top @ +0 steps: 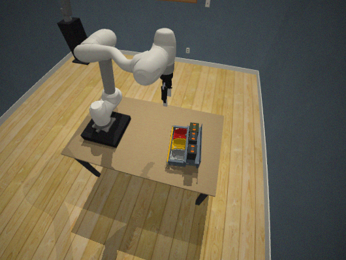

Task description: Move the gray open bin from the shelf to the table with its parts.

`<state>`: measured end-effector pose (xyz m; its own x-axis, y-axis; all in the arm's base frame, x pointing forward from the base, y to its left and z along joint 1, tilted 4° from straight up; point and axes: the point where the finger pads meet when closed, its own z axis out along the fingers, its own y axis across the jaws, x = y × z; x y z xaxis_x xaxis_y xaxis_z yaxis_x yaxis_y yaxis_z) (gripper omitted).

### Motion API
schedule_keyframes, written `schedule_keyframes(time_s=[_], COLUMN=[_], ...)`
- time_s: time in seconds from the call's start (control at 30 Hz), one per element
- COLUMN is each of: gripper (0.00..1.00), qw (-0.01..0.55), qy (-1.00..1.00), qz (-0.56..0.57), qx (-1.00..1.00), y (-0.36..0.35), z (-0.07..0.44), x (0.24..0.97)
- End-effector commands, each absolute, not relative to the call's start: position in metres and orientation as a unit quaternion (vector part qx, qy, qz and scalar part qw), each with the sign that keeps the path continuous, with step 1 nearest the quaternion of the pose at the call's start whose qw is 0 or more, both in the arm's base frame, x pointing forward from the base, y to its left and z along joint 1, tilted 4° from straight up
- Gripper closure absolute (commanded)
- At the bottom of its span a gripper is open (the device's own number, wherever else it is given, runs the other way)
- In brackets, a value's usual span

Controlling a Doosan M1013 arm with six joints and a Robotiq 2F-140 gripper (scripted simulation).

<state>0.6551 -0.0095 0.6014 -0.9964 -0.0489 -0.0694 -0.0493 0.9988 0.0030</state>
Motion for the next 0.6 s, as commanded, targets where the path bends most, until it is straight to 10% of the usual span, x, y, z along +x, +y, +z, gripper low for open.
schedule_keyframes(time_s=[0.0, 0.57], gripper=[0.43, 0.43], qw=[0.035, 0.034], qy=[0.999, 0.994], qz=[0.002, 0.007], qx=[-0.025, 0.105], y=[-0.0095, -0.0095], z=[0.6015, 0.6015], x=[0.6550, 0.6550])
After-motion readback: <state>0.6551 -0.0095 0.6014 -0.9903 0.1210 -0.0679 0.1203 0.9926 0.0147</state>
